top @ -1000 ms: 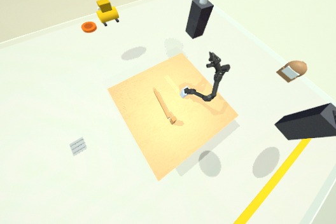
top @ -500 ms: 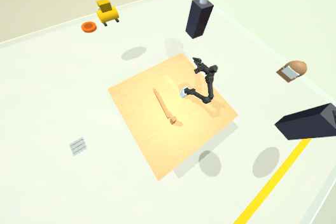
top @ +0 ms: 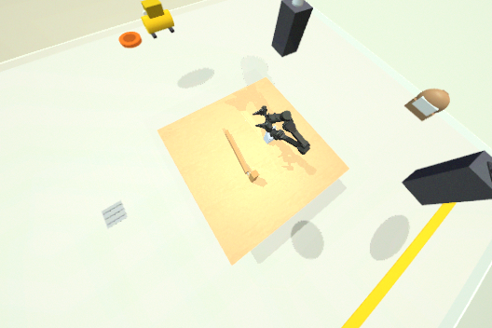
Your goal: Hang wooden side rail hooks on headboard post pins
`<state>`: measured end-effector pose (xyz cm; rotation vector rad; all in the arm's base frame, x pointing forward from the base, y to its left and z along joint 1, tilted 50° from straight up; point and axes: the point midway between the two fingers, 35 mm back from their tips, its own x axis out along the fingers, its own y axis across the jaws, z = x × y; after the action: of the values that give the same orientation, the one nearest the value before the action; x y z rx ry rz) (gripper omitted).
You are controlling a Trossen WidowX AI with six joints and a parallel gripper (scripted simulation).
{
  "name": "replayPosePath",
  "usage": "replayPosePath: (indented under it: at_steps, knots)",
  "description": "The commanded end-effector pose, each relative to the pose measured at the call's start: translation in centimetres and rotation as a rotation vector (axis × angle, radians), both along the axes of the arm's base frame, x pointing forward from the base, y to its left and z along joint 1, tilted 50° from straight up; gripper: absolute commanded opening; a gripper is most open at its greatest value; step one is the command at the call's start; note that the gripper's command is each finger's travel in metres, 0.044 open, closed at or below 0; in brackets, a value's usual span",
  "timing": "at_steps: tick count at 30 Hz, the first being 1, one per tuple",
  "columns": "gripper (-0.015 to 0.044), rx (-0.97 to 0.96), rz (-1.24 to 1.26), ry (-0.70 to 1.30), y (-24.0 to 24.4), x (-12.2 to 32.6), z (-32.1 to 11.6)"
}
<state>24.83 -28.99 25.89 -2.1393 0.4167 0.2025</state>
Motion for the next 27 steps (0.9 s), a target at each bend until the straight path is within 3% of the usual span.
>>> replayPosePath:
  at_steps: [1, 13, 23, 27]
  knots:
    - [0.044, -0.021, 0.159, 0.005, 4.3, 2.9, -1.3]
    - [0.044, -0.111, 0.771, -0.017, 22.6, 7.5, -6.1]
    - [0.044, -0.175, 1.3, -0.098, 37.4, 2.9, -10.1]
    - [0.044, -0.181, 1.375, -0.114, 39.2, 1.7, -10.7]
